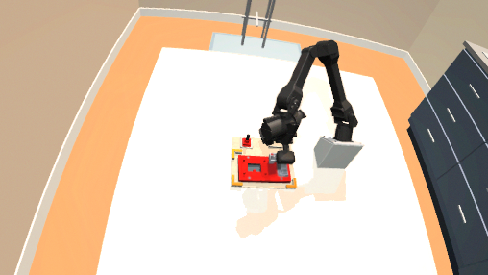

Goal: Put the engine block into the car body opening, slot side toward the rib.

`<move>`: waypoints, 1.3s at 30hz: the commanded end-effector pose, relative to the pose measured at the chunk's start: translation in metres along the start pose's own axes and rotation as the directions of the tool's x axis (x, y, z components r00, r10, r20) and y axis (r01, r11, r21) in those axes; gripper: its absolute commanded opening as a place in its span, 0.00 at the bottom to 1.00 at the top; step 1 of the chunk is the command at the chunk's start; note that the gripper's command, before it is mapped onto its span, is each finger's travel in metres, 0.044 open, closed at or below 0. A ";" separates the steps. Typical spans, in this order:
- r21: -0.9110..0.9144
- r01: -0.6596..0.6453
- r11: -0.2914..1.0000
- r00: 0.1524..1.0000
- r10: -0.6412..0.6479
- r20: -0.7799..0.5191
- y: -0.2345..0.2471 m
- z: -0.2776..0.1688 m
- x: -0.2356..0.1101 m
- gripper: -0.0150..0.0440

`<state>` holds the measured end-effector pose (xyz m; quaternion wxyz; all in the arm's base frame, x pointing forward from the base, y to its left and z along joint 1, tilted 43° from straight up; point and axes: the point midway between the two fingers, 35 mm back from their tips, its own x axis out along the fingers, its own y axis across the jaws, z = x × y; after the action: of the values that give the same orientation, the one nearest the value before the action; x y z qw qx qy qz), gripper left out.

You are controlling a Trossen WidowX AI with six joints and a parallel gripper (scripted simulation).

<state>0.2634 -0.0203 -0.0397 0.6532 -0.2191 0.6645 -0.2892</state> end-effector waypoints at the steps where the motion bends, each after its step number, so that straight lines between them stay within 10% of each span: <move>1: -0.007 0.009 1.000 1.000 -0.009 -0.008 -0.001 -0.003 0.009 1.00; 21: -0.007 0.010 1.000 1.000 -0.010 -0.008 -0.002 -0.003 0.036 1.00; 32: -0.007 0.010 1.000 1.000 -0.010 -0.008 -0.002 -0.003 0.036 0.51; 39: -0.007 0.010 1.000 1.000 -0.010 -0.008 -0.002 -0.003 0.036 0.43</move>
<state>0.2589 -0.0447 -0.0651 0.6491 -0.2214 0.6668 -0.2916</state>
